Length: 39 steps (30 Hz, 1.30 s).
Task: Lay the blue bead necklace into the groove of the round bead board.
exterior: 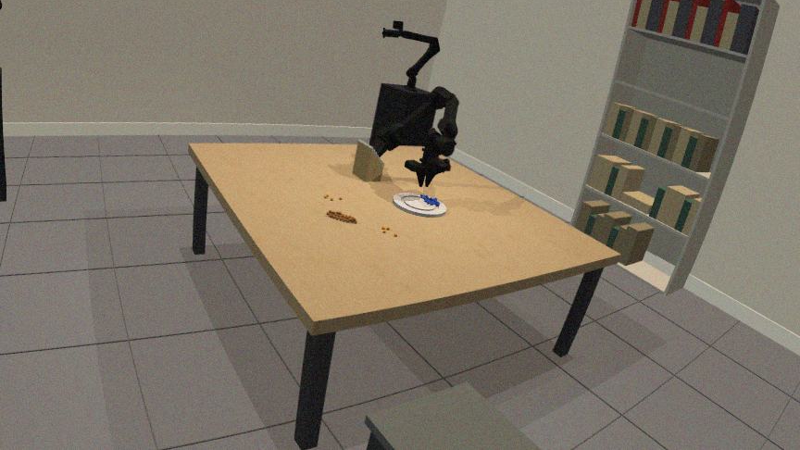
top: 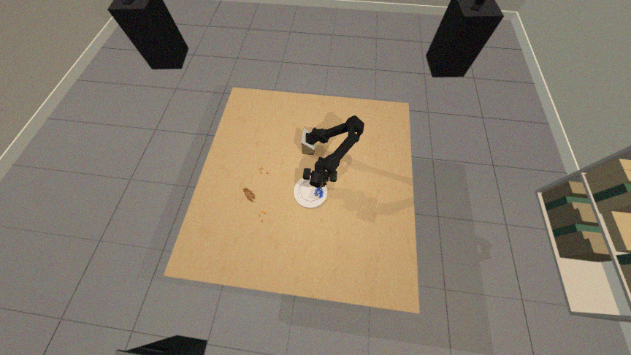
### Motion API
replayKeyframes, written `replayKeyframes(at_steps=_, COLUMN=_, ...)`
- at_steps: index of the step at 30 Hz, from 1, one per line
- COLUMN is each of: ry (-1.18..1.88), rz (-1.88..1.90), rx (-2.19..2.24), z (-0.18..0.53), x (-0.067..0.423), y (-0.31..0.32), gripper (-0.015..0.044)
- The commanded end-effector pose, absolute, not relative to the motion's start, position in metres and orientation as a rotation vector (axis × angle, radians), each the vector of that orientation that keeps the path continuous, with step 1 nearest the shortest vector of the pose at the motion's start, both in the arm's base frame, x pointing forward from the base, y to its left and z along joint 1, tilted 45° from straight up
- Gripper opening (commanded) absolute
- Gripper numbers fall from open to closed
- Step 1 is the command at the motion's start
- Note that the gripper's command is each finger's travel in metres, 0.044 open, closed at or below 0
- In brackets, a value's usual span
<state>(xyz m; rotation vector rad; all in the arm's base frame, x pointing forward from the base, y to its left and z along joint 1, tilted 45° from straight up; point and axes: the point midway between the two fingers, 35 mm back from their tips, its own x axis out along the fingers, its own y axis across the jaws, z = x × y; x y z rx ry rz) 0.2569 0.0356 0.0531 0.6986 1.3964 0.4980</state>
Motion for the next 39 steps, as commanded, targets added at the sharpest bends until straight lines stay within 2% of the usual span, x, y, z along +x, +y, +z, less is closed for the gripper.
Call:
replayKeyframes(at_steps=1, ry=1.387, rz=0.507, rx=0.68, z=0.052, x=0.259, y=0.036, gripper=0.012)
replayKeyframes(at_steps=34, ry=1.386, rz=0.509, rx=0.682, z=0.026, x=0.263, y=0.062, gripper=0.012)
replayKeyframes(at_steps=39, ry=1.383, rz=0.509, rx=0.676, z=0.028, x=0.264, y=0.06, gripper=0.0)
